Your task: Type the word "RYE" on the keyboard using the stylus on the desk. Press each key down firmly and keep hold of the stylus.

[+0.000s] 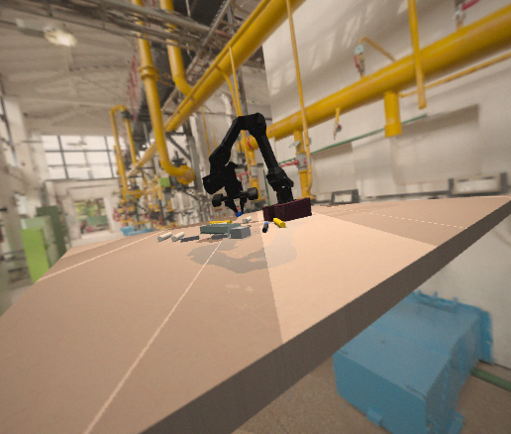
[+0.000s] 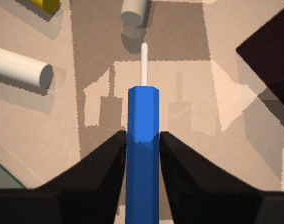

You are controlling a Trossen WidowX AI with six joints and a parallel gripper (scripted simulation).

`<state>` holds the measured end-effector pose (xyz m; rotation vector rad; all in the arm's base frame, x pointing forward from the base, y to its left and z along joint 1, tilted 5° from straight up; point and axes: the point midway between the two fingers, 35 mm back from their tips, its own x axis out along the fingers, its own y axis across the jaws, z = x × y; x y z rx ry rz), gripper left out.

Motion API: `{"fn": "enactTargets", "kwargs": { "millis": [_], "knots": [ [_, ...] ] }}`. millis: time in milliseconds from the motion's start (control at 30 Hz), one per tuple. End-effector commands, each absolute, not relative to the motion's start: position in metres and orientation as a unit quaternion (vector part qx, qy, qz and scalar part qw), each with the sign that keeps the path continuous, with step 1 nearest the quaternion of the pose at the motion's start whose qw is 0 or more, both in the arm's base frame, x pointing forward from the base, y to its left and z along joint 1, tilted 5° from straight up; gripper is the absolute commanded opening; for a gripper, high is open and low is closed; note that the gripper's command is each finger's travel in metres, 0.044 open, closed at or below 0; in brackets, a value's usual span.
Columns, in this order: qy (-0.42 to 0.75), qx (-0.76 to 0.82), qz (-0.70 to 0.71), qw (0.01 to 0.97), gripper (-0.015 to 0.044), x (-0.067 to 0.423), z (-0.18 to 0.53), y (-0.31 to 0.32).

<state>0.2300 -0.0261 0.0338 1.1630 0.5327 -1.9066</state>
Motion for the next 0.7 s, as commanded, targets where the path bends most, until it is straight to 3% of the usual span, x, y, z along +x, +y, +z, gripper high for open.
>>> {"fn": "enactTargets", "kwargs": {
  "millis": [0, 667],
  "knots": [
    [0.246, 0.436, -0.74, 0.448, 0.0, 0.234, 0.035, -0.028],
    [0.438, 0.228, -0.608, 0.621, 0.0, 0.254, 0.042, -0.033]
  ]
}}
